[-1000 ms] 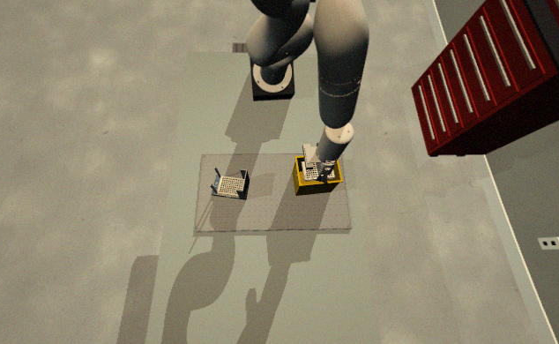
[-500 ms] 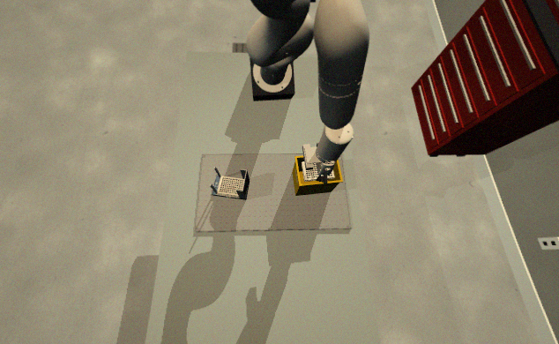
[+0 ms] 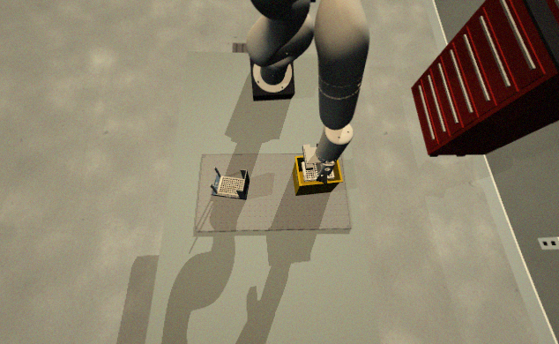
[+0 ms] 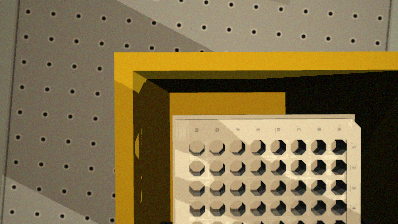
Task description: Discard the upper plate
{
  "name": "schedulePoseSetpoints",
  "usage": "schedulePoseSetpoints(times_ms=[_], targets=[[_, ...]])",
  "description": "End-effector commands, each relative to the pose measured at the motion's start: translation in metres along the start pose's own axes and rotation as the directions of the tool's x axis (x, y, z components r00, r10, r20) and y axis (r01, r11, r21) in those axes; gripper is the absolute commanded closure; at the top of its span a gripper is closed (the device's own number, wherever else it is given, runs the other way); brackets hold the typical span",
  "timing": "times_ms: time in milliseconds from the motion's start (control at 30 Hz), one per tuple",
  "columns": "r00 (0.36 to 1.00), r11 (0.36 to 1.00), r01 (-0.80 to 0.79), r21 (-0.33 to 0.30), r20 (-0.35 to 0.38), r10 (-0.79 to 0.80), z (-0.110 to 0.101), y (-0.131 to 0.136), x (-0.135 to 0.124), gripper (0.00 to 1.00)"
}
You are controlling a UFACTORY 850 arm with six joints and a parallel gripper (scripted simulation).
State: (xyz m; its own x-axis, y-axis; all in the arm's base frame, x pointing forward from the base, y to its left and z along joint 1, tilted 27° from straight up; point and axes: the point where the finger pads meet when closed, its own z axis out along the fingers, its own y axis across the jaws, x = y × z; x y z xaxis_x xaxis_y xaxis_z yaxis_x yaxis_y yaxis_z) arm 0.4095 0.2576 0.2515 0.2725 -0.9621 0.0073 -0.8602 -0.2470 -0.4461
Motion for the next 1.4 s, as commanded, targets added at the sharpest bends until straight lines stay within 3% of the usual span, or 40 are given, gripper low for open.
schedulePoseSetpoints(times_ms=[0,33,1167,1367], targets=[[1.000,1.000,0.000,0.001,0.000,0.000,0.000,-0.001,0.000,1.00],[1.000,1.000,0.000,0.001,0.000,0.000,0.001,-0.001,0.000,0.00],[1.000,1.000,0.000,0.001,0.000,0.000,0.001,-0.001,0.000,0.00],[1.000,1.000,0.000,0.002,0.000,0.000,-0.015,-0.001,0.000,0.00]])
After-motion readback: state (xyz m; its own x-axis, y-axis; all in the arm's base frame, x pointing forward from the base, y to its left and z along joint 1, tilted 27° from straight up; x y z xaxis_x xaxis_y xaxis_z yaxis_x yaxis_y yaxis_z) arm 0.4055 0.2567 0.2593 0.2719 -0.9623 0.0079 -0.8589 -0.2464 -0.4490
